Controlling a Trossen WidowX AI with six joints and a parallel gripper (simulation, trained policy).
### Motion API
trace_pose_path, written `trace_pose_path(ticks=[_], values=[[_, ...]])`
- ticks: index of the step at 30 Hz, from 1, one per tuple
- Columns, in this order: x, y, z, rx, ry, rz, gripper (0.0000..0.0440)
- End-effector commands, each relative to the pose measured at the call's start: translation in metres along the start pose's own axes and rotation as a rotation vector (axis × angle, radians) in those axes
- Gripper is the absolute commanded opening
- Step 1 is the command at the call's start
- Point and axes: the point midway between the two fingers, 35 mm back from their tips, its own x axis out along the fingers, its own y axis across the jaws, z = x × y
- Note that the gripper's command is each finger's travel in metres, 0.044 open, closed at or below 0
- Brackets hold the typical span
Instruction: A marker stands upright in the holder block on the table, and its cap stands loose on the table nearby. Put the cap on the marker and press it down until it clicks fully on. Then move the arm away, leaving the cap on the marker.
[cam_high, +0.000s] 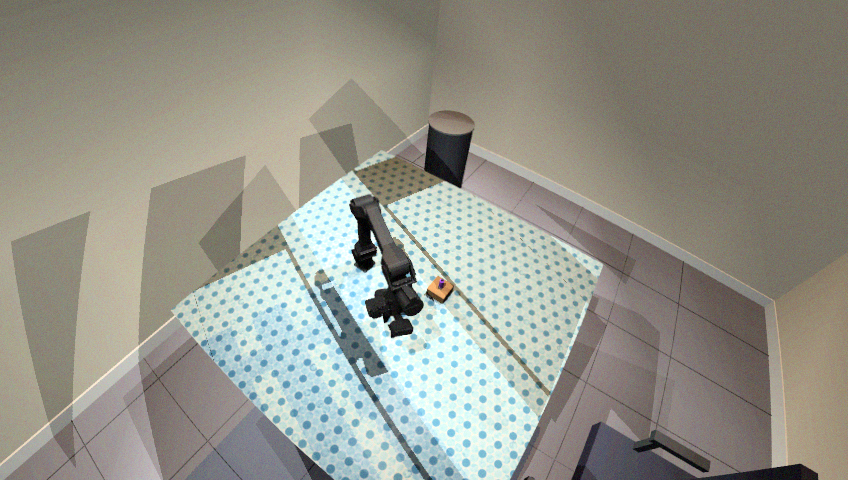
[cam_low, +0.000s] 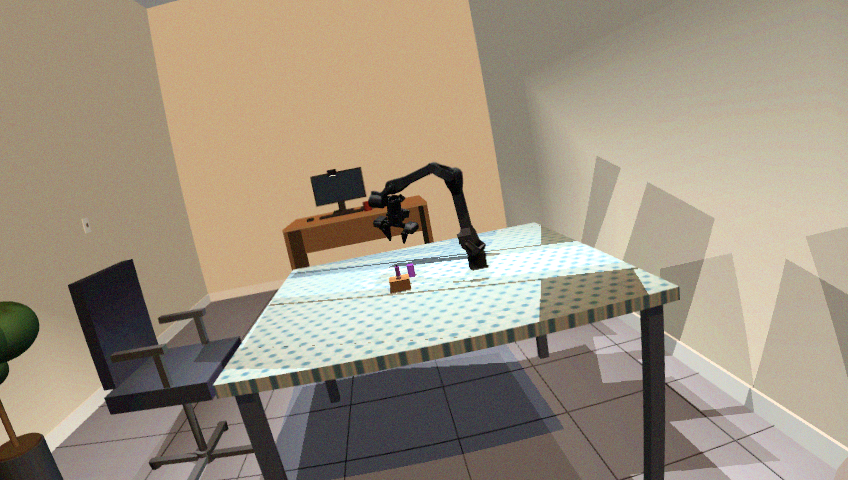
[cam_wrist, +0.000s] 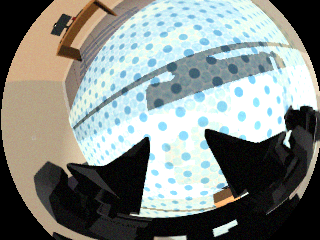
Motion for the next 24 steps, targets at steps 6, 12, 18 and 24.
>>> trace_pose_path(ticks=[6, 12, 18, 24], values=[[0.007, -0.012, -0.022, -0.001, 0.058, -0.087, 0.0314], [0.009, -0.021, -0.035, -0.002, 0.095, -0.138, 0.0314], [0.009, -0.03, -0.048, -0.006, 0.131, -0.189, 0.0314], [0.008, -0.039, -0.06, -0.012, 0.166, -0.239, 0.0315]])
